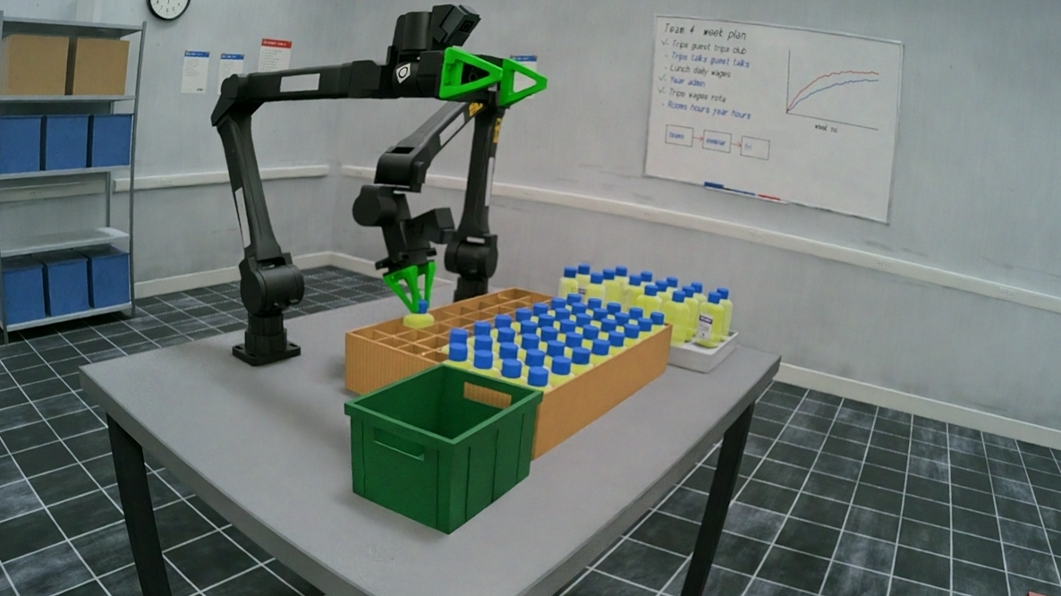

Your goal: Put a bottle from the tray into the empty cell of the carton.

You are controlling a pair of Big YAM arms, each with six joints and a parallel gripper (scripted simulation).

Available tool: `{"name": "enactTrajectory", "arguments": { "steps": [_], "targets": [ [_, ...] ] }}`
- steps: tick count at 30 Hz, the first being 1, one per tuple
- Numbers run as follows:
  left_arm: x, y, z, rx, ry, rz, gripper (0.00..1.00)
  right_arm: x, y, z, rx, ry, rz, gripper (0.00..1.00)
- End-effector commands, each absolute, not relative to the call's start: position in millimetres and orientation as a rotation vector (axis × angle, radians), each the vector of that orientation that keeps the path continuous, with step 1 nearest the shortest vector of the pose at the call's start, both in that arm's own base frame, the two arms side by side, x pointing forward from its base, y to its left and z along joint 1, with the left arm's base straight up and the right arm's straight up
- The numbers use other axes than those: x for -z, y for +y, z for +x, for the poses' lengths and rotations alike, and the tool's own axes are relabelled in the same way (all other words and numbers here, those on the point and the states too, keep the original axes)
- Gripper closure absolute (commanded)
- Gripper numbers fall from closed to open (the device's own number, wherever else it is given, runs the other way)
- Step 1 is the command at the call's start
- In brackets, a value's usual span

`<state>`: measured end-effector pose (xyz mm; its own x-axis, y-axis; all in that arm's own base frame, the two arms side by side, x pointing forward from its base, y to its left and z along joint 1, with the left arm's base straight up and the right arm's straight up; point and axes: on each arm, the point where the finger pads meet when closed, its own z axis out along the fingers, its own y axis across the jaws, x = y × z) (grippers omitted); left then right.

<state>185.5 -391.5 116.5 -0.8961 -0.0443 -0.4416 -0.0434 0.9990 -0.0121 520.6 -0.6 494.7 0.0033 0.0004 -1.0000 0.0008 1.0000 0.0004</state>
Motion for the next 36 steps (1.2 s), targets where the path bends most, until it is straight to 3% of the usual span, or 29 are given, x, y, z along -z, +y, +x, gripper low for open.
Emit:
{"name": "enactTrajectory", "arguments": {
  "steps": [1,24,25,36],
  "targets": [
    [-126.7,-410.8,190.2,0.058,2.663,-0.081,0.71,-542.5,-3.3,526.0,0.005,1.487,0.003,0.00],
    [-123.6,-404.4,186.5,0.078,2.664,-0.083,0.71,-542.5,-3.3,526.0,0.005,1.487,0.003,0.00],
    [-146.9,-419.2,191.4,0.145,2.638,-0.091,0.58,-542.5,-3.3,526.0,0.005,1.487,0.003,0.00],
    [-135.7,-421.4,193.1,0.115,2.646,-0.092,0.58,-542.5,-3.3,526.0,0.005,1.487,0.003,0.00]
  ]
}}
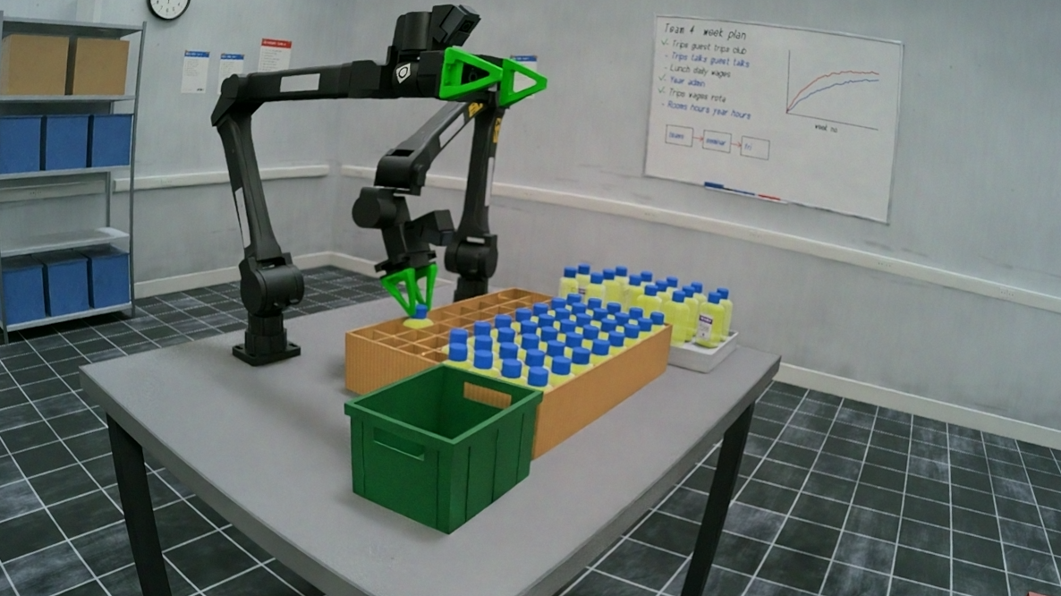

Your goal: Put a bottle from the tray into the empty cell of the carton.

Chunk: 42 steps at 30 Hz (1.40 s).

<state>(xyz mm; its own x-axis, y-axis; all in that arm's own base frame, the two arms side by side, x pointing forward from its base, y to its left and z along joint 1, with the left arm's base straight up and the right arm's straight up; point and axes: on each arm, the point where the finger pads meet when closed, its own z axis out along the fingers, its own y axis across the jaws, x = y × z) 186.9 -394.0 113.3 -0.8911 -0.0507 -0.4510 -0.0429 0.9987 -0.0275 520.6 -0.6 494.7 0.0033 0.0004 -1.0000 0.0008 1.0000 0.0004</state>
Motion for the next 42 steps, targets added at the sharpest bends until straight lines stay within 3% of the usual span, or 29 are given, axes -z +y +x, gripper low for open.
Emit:
{"name": "enactTrajectory", "arguments": {
  "steps": [1,32,42],
  "targets": [
    [-135.1,-421.0,192.9,0.113,2.647,-0.092,0.58,-542.5,-3.3,526.0,0.005,1.487,0.003,0.00],
    [-124.0,-399.3,188.5,0.056,2.663,-0.076,0.58,-542.5,-3.3,526.0,0.005,1.487,0.003,0.00],
    [-196.4,-416.9,167.2,0.140,2.645,-0.109,0.58,-542.5,-3.3,526.0,0.005,1.487,0.003,0.00]
  ]
}}
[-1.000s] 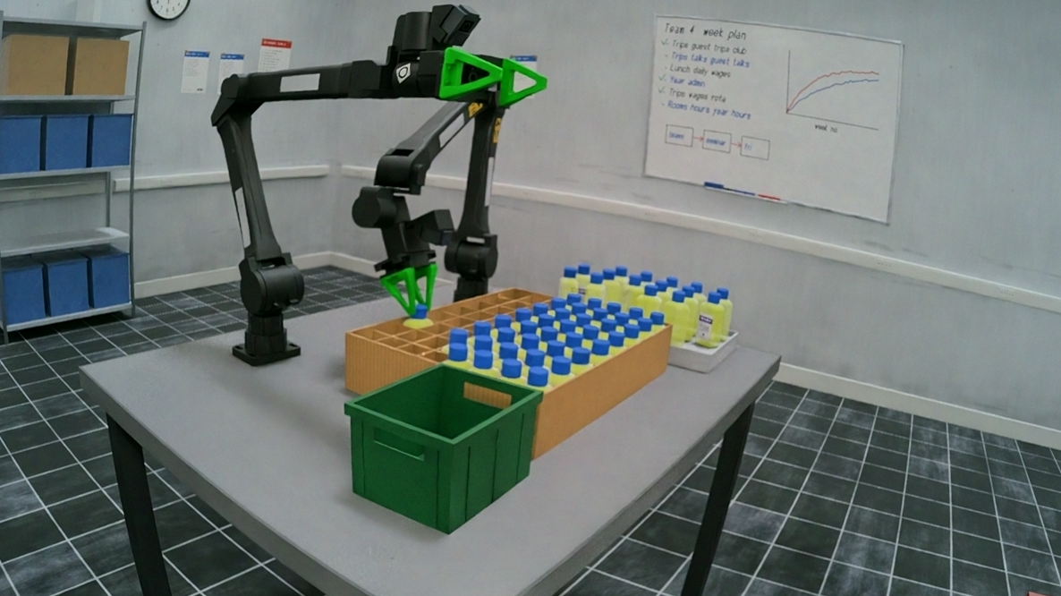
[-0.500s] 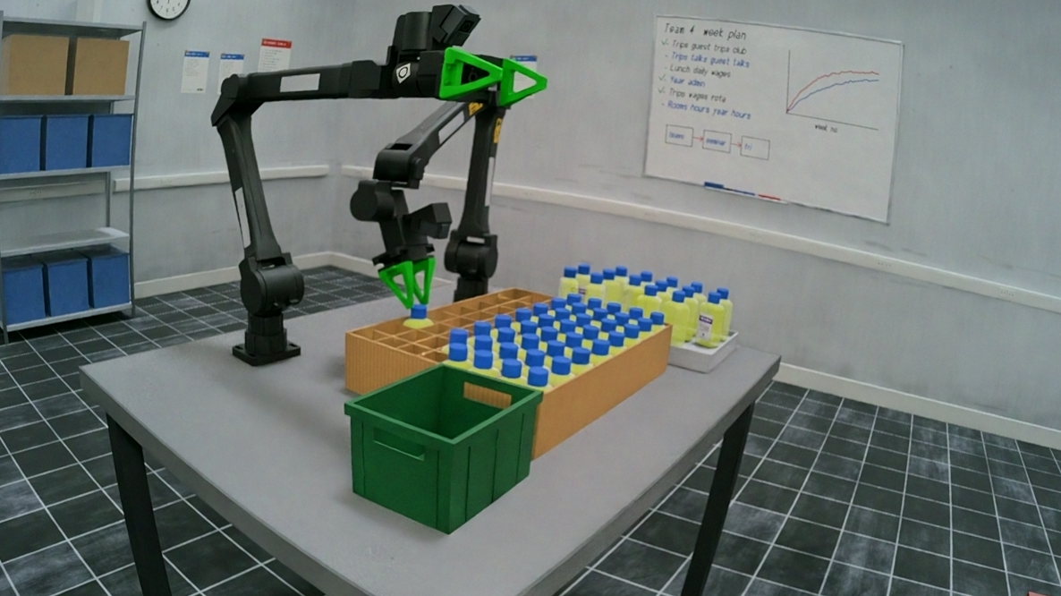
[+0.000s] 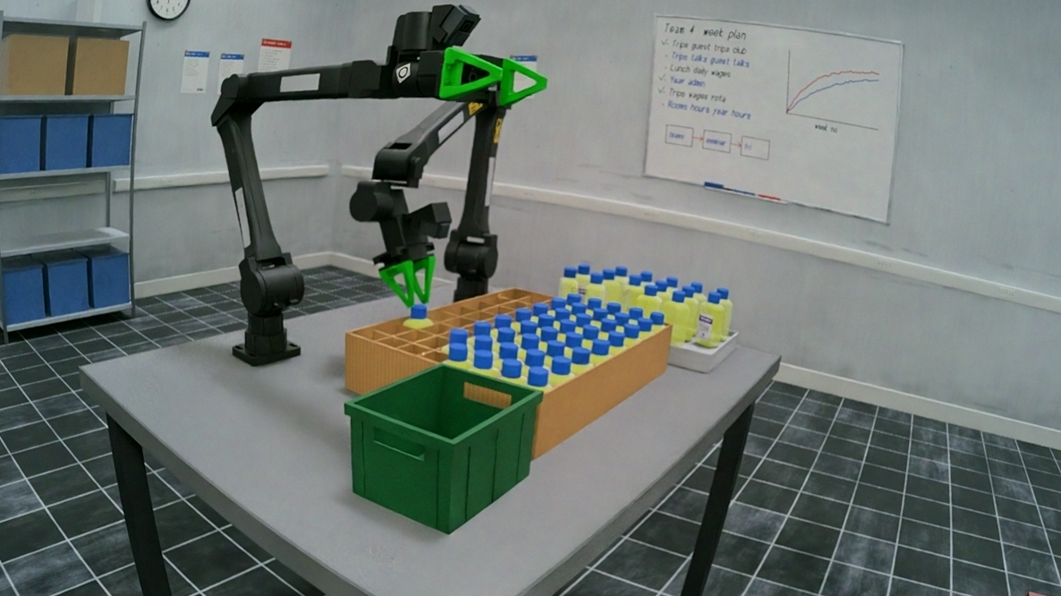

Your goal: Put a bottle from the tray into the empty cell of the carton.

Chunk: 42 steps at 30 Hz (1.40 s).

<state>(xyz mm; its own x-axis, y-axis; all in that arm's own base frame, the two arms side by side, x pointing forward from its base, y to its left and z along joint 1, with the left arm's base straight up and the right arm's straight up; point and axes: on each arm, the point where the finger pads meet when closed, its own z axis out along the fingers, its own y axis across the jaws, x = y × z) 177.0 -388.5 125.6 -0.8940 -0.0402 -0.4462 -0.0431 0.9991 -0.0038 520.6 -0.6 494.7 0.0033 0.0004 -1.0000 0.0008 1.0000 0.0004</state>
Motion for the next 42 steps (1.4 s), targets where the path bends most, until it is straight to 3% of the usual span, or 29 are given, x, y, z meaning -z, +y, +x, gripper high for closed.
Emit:
{"name": "enactTrajectory", "arguments": {
  "steps": [1,7,11,25,42],
  "targets": [
    [-196.7,-416.0,166.4,0.141,2.645,-0.106,0.58,-542.5,-3.3,526.0,0.005,1.487,0.003,0.00],
    [-216.3,-416.7,156.0,0.139,2.645,-0.114,0.58,-542.5,-3.3,526.0,0.005,1.487,0.003,0.00],
    [-168.9,-402.0,167.2,0.054,2.656,-0.080,0.58,-542.5,-3.3,526.0,0.005,1.487,0.003,0.00],
    [-202.6,-411.4,163.4,0.136,2.645,-0.108,0.58,-542.5,-3.3,526.0,0.005,1.487,0.003,0.00],
    [-209.9,-394.5,246.2,0.257,2.623,-0.069,0.58,-542.5,-3.3,526.0,0.005,1.487,0.003,0.00]
  ]
}}
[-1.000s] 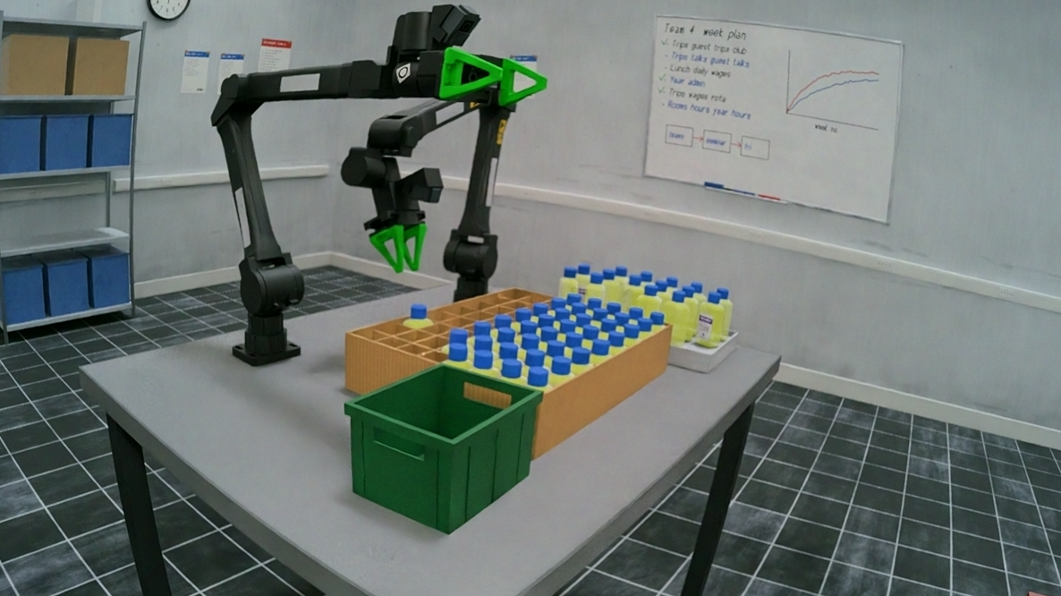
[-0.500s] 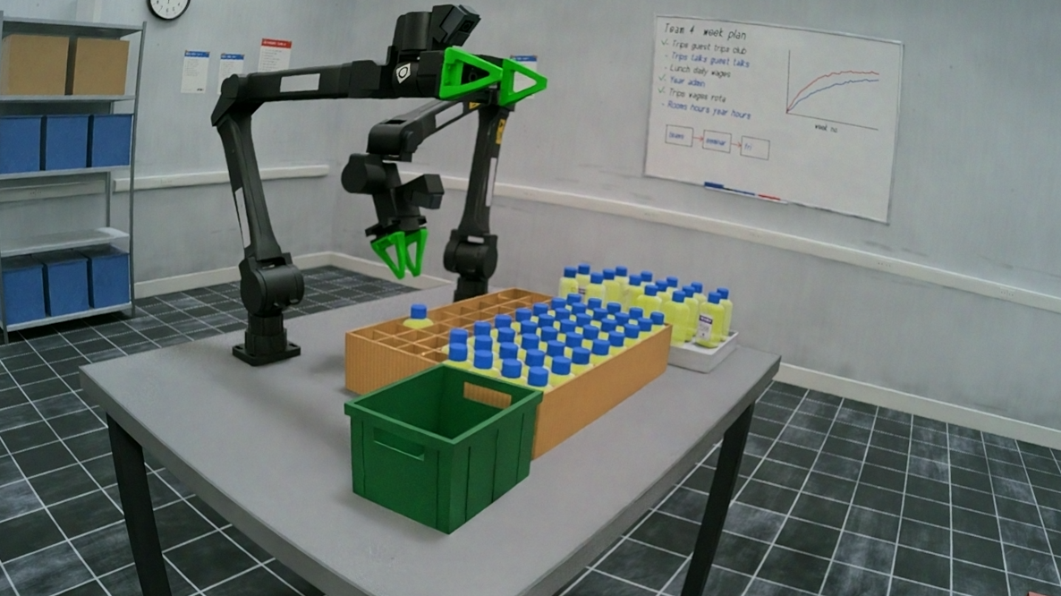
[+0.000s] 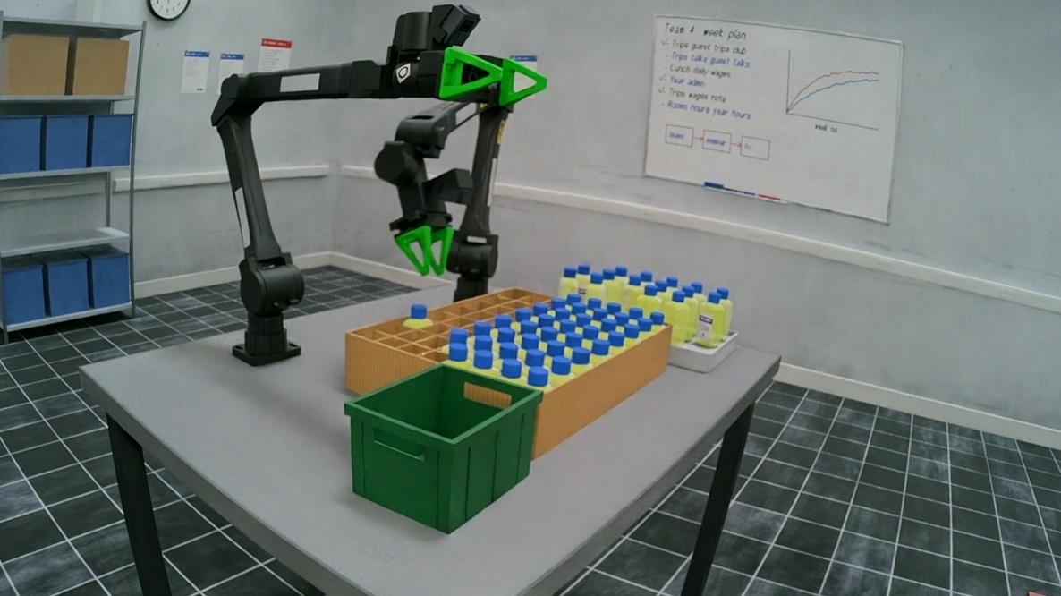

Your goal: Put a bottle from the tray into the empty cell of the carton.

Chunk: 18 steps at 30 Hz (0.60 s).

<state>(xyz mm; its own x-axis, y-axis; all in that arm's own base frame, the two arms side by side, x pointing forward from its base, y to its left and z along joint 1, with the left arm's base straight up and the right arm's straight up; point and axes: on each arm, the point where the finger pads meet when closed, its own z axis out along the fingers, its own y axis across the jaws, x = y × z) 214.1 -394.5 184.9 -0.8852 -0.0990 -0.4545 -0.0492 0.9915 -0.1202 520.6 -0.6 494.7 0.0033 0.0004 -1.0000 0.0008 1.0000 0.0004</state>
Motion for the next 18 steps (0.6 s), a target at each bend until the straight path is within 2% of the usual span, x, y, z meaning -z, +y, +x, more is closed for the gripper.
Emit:
{"name": "enactTrajectory", "arguments": {
  "steps": [1,10,18],
  "targets": [
    [-216.0,-395.0,253.3,0.281,2.614,-0.072,0.58,-542.5,-3.3,526.0,0.005,1.487,0.003,0.00],
    [-224.5,-382.5,295.0,0.339,2.575,-0.079,0.58,-542.5,-3.3,526.0,0.005,1.487,0.003,0.00],
    [-279.4,-366.3,353.6,0.467,2.440,-0.098,0.58,-542.5,-3.3,526.0,0.005,1.487,0.003,0.00]
  ]
}}
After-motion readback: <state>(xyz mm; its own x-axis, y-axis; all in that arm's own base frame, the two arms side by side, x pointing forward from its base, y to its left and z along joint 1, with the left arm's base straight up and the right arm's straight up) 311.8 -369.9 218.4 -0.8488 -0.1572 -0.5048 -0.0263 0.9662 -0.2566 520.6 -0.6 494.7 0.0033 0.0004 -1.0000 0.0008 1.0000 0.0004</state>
